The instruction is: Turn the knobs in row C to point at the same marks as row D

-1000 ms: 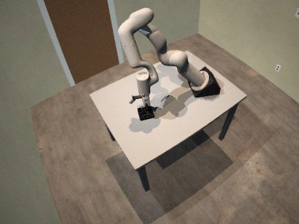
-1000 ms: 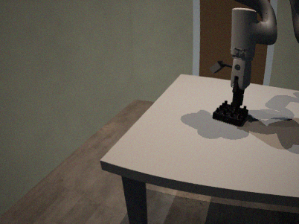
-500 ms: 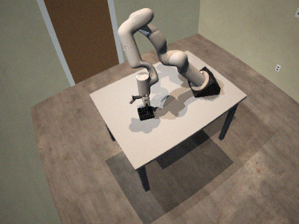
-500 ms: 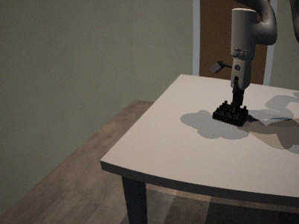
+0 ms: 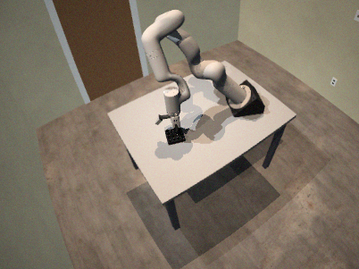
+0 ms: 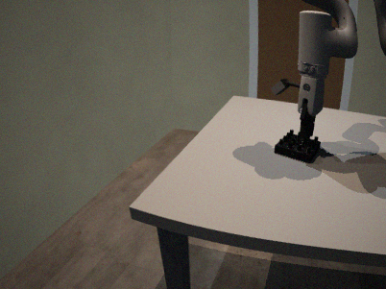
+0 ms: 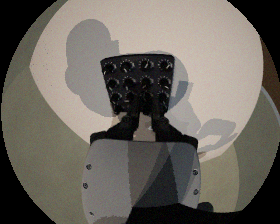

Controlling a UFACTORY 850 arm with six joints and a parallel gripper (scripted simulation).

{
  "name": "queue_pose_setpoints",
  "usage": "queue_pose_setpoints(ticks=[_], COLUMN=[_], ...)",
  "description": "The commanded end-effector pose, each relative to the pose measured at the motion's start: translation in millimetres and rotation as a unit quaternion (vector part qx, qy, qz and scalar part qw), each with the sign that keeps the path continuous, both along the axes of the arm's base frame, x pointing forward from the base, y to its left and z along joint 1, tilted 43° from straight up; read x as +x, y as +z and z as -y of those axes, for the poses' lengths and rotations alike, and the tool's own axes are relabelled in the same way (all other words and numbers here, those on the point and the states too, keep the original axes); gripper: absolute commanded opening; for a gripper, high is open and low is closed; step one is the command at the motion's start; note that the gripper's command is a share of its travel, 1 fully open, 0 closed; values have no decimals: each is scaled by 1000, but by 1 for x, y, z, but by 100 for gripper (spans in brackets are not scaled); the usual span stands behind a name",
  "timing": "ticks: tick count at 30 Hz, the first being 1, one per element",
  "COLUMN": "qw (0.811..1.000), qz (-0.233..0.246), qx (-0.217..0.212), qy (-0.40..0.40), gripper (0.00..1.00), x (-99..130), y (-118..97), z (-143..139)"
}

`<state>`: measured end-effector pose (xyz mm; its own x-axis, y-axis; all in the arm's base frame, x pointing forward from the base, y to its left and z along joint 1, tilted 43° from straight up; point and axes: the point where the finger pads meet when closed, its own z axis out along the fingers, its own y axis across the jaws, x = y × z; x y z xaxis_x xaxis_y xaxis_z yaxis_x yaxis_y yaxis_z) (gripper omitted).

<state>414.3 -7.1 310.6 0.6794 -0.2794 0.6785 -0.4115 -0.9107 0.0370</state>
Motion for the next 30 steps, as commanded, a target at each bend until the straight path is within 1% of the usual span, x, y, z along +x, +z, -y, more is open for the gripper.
queue_pose_setpoints(ticks=[1,18,30], qw=[1000,1000,1000], qz=[1,1,1], qx=[0,0,0], qy=[0,0,0], gripper=[19,19,19], x=[0,1,4], y=[0,0,-4], z=[0,0,2])
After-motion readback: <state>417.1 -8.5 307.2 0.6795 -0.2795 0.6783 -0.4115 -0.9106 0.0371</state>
